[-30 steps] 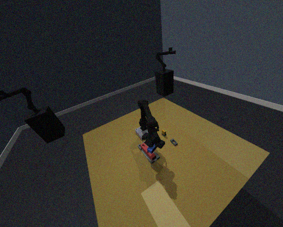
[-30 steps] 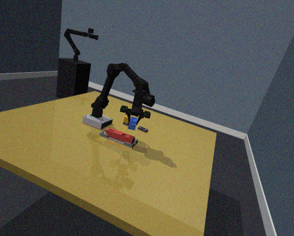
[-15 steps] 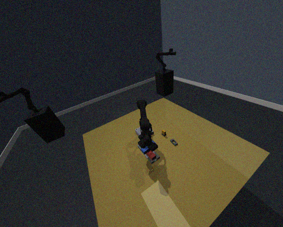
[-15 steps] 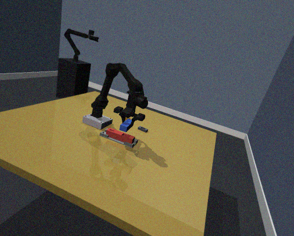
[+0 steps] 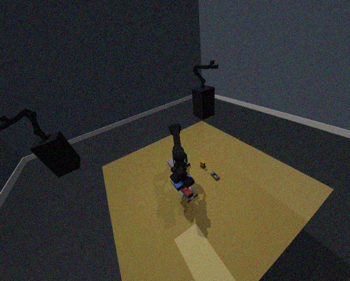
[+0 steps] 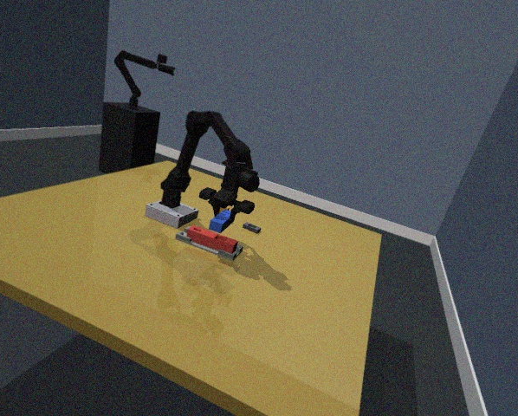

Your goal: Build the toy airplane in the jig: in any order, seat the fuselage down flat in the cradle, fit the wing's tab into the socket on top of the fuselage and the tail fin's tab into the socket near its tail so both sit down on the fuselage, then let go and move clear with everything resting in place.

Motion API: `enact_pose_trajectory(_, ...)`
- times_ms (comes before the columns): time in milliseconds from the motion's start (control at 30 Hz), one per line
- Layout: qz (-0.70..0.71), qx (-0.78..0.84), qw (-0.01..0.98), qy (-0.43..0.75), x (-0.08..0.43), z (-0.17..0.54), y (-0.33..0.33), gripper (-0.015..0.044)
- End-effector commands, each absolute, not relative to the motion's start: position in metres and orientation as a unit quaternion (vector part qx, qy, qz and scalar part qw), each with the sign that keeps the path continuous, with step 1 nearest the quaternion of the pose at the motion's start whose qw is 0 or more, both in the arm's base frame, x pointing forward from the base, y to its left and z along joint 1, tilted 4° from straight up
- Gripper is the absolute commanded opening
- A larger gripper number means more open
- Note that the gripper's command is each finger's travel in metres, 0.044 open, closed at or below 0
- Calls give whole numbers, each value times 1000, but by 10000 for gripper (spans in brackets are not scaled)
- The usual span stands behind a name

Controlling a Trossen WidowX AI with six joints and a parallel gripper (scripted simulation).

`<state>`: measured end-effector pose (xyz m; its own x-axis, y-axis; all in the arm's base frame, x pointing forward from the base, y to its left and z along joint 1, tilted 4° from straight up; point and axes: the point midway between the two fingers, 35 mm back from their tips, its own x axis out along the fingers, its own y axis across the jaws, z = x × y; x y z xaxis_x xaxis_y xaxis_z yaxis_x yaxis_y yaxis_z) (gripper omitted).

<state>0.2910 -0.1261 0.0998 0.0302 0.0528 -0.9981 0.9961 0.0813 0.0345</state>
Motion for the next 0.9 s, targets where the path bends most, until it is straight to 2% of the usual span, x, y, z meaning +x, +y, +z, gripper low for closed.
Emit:
enact_pose_trajectory(0, -458, 504, 513, 523, 291, 100, -125, 196)
enact_pose_trajectory(867, -458, 504, 513, 523, 292, 80, -124, 196)
